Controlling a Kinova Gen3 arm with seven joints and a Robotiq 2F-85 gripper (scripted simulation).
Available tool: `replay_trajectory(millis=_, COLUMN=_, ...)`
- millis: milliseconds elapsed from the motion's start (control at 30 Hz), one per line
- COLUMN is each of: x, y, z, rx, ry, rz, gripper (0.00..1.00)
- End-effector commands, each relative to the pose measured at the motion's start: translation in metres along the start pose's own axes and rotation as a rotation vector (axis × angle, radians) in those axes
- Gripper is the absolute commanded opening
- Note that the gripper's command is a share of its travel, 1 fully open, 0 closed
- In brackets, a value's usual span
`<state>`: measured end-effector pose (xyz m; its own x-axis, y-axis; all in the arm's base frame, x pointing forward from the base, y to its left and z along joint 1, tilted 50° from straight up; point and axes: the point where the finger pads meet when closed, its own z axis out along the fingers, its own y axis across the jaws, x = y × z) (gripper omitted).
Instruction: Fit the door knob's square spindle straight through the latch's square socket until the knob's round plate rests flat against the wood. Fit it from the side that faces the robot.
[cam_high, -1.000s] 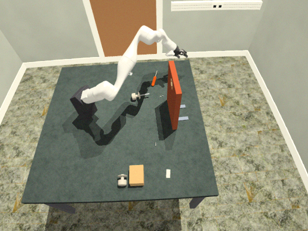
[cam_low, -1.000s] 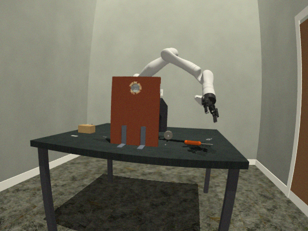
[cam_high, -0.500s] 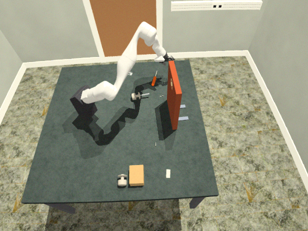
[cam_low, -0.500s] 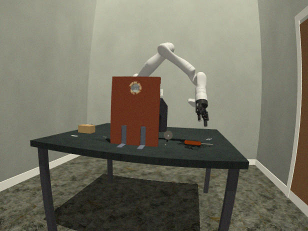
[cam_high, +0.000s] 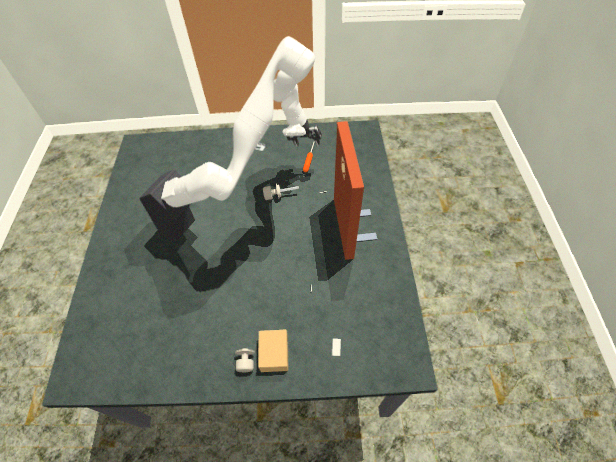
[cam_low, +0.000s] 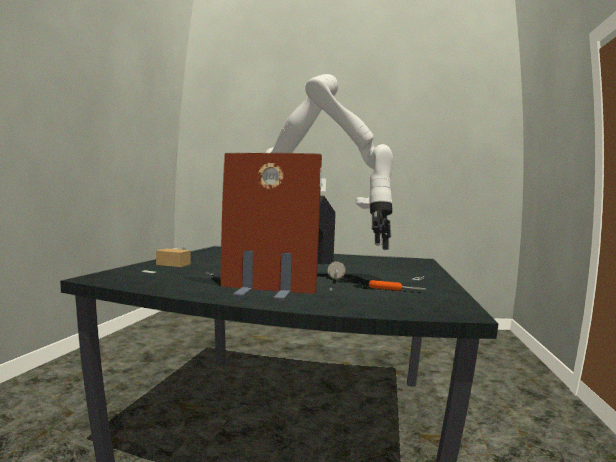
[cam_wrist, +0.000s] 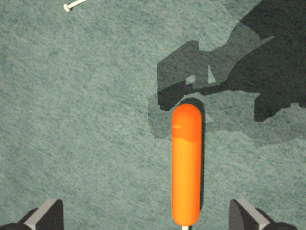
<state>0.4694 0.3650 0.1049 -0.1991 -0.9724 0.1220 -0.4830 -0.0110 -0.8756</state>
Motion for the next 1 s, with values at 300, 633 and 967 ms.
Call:
replay_trajectory(millis=300, x=0.119, y=0.079, z=-0.053, rx=-0.169, ry=0.063, rz=-0.165, gripper=1.00)
replay_trajectory(millis=633, x=0.182, y=0.106, z=-0.077, rx=-0.239, ry=0.100, rz=-0.251, gripper=1.00)
replay_trajectory(millis=967, x=0.200, y=0.112, z=-0.083, rx=-0.257, ry=0.111, rz=-0.275, gripper=1.00)
